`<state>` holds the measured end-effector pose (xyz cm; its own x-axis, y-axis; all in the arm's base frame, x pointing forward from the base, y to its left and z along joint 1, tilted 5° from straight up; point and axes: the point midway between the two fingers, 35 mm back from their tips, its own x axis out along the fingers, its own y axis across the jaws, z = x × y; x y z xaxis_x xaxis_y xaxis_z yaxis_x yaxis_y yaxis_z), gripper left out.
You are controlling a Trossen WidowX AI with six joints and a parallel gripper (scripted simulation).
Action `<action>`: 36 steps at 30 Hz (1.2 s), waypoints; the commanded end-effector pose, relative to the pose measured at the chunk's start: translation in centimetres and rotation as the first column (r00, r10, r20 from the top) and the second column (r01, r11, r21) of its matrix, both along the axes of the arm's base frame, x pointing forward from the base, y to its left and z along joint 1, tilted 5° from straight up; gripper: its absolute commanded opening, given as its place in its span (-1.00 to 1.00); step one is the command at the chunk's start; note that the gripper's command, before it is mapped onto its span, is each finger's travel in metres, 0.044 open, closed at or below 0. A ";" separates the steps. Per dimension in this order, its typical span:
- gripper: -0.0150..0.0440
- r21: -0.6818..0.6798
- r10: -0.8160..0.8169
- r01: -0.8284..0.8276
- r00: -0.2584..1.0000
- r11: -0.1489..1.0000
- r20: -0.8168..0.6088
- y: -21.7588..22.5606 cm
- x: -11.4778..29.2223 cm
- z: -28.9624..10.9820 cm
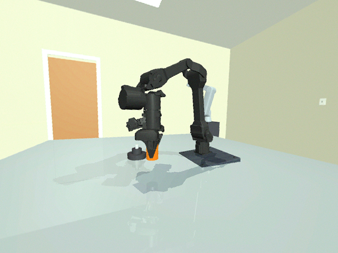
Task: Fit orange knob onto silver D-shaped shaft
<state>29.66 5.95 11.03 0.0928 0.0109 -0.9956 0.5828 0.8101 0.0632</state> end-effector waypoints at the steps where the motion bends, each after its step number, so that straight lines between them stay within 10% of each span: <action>1: -0.49 0.000 -0.002 0.002 1.000 1.000 0.013 0.0 0.1 1.9; 36: -0.49 -0.002 -0.002 0.002 1.000 1.000 0.012 -2.2 0.0 8.6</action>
<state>29.33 4.78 19.85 0.1022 0.0086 -0.9947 0.5836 0.8093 0.0670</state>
